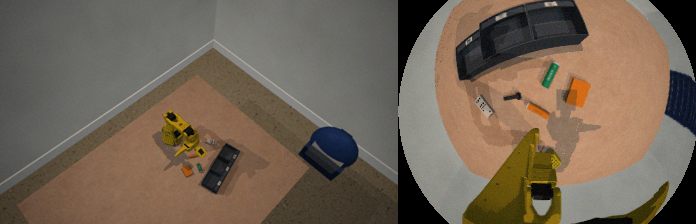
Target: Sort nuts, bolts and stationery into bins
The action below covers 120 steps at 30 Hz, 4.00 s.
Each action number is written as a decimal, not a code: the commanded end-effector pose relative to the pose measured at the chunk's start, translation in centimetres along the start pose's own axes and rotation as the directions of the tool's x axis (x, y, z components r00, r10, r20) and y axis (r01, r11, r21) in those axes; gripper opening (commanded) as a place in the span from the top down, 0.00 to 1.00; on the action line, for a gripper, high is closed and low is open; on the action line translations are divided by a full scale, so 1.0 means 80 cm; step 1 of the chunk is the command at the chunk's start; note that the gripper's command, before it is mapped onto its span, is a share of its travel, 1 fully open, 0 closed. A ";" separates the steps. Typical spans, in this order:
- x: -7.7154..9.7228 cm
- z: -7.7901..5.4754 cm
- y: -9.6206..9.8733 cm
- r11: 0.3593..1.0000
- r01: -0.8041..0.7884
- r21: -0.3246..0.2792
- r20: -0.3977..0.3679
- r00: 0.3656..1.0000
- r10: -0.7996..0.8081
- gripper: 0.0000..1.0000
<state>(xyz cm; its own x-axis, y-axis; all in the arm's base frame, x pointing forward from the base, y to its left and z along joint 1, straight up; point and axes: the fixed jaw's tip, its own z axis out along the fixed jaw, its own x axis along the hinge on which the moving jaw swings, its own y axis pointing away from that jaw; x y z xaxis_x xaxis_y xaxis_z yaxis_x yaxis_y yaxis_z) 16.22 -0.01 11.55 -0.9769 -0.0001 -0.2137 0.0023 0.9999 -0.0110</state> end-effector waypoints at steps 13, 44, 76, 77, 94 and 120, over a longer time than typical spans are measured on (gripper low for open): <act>0.000 -0.005 0.002 1.000 0.004 -0.002 0.022 1.000 -0.004 0.00; -0.106 0.010 0.002 0.989 0.136 0.054 0.349 0.926 -0.147 0.00; -0.116 0.006 0.002 0.987 0.147 0.066 0.382 0.910 -0.161 0.00; -0.116 0.006 0.002 0.987 0.147 0.066 0.382 0.910 -0.161 0.00; -0.165 0.008 0.003 0.973 0.193 0.127 0.525 0.819 -0.231 0.00; -0.209 0.009 0.005 0.954 0.220 0.203 0.646 0.703 -0.299 0.00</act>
<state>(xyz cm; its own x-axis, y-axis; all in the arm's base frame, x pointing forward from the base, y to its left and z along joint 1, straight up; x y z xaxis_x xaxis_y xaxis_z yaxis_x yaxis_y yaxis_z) 32.17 0.09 12.68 -0.6087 -0.2943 -0.7368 -0.1746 0.9556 -0.2374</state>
